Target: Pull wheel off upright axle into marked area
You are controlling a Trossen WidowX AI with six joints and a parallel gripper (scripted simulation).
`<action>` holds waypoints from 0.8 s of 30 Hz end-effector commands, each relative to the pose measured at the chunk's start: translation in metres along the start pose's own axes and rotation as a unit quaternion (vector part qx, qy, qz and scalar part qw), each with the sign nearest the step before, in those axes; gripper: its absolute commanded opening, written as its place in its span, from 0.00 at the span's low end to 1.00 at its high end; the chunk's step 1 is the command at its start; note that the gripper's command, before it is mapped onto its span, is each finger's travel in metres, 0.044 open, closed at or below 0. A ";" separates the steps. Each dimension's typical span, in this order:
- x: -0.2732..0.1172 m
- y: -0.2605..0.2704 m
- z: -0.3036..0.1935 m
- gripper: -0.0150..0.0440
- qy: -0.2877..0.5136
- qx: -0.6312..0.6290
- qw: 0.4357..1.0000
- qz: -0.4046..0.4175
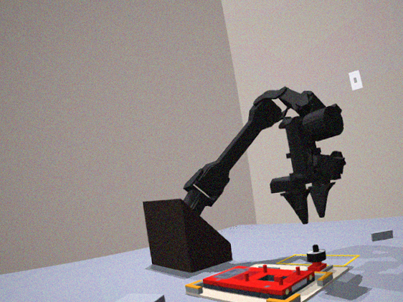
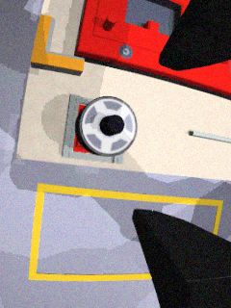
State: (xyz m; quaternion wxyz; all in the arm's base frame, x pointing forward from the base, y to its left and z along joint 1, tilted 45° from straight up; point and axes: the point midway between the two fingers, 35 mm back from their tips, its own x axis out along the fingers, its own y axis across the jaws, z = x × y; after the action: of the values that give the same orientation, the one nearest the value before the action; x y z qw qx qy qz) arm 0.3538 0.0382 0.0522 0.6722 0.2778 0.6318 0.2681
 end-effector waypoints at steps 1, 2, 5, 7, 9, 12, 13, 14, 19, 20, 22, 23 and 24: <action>0.002 -0.004 -0.002 0.76 0.015 -0.016 1.000 -0.003; 0.002 -0.004 -0.002 0.76 0.015 -0.016 1.000 -0.003; 0.002 -0.008 0.001 0.76 0.014 -0.016 1.000 -0.003; 0.002 -0.009 0.001 0.76 0.014 -0.016 1.000 -0.003; 0.003 -0.009 0.001 0.76 0.014 -0.016 1.000 -0.003; 0.012 -0.010 0.002 0.76 0.014 -0.016 1.000 -0.004; 0.017 -0.010 0.002 0.76 0.014 -0.016 1.000 -0.004; 0.023 -0.010 0.002 0.76 0.014 -0.016 1.000 -0.004; 0.055 -0.010 0.002 0.76 0.014 -0.016 1.000 -0.003; 0.061 -0.010 0.002 0.76 0.014 -0.016 1.000 -0.003; 0.073 -0.010 0.001 0.76 0.014 -0.016 1.000 -0.002; 0.076 -0.010 0.001 0.76 0.014 -0.017 1.000 -0.002; 0.077 -0.010 0.001 0.76 0.014 -0.017 1.000 -0.002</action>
State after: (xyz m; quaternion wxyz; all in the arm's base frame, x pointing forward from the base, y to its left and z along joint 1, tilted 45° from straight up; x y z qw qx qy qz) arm 0.3606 0.0785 0.0006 0.6707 0.2578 0.6358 0.2819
